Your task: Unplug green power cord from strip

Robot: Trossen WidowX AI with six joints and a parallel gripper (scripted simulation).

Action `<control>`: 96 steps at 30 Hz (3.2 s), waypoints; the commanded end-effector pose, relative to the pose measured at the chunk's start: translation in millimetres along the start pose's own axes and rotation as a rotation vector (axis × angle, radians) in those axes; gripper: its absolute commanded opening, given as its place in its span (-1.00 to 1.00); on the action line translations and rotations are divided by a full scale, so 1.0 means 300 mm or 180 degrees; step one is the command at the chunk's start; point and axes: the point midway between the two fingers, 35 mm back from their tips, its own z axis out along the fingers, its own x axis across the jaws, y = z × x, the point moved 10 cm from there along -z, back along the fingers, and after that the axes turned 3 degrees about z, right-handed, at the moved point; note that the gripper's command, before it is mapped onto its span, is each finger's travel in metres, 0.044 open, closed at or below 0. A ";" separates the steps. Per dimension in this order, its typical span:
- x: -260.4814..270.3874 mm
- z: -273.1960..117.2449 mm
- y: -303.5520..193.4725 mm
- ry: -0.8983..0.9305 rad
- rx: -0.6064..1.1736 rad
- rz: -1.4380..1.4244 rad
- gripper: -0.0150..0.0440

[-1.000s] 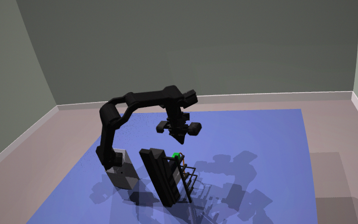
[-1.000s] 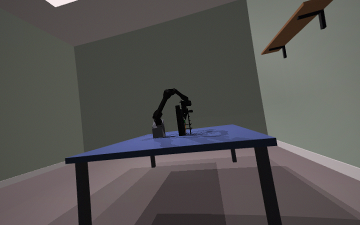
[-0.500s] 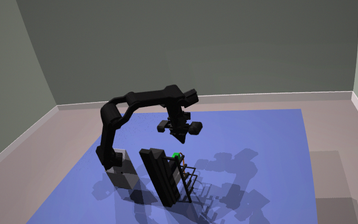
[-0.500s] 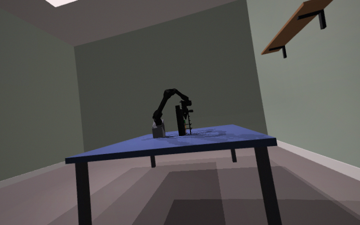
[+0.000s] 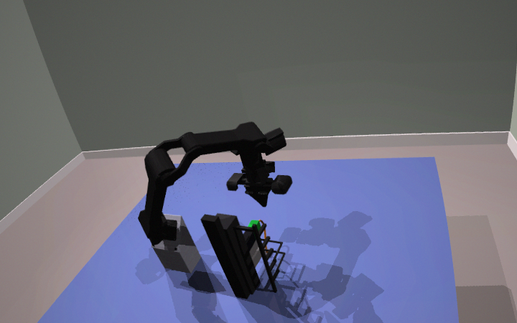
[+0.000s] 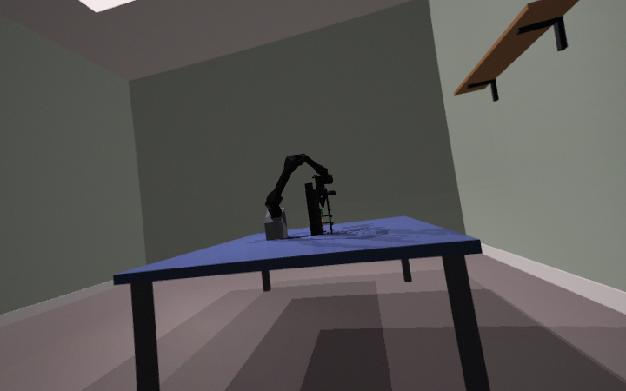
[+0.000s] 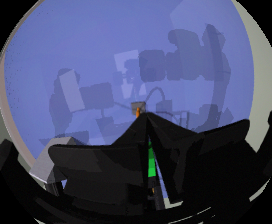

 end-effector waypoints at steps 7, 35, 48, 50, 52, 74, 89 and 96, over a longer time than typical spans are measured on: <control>0.007 0.005 -0.001 0.0018 -0.0005 0.0012 -0.49; -0.004 -0.002 0.000 0.0018 -0.0005 0.0013 -0.49; 0.001 0.002 0.000 0.0018 -0.0005 0.0012 -0.49; 0.002 0.002 0.000 0.0018 -0.0005 0.0012 -0.49; 0.003 0.003 -0.001 0.0018 -0.0005 0.0012 -0.49; 0.002 0.001 0.000 0.0018 -0.0005 0.0012 -0.49; 0.001 0.002 -0.002 0.0008 0.0009 -0.0004 -0.22; 0.001 0.002 -0.002 0.0008 0.0009 -0.0004 0.05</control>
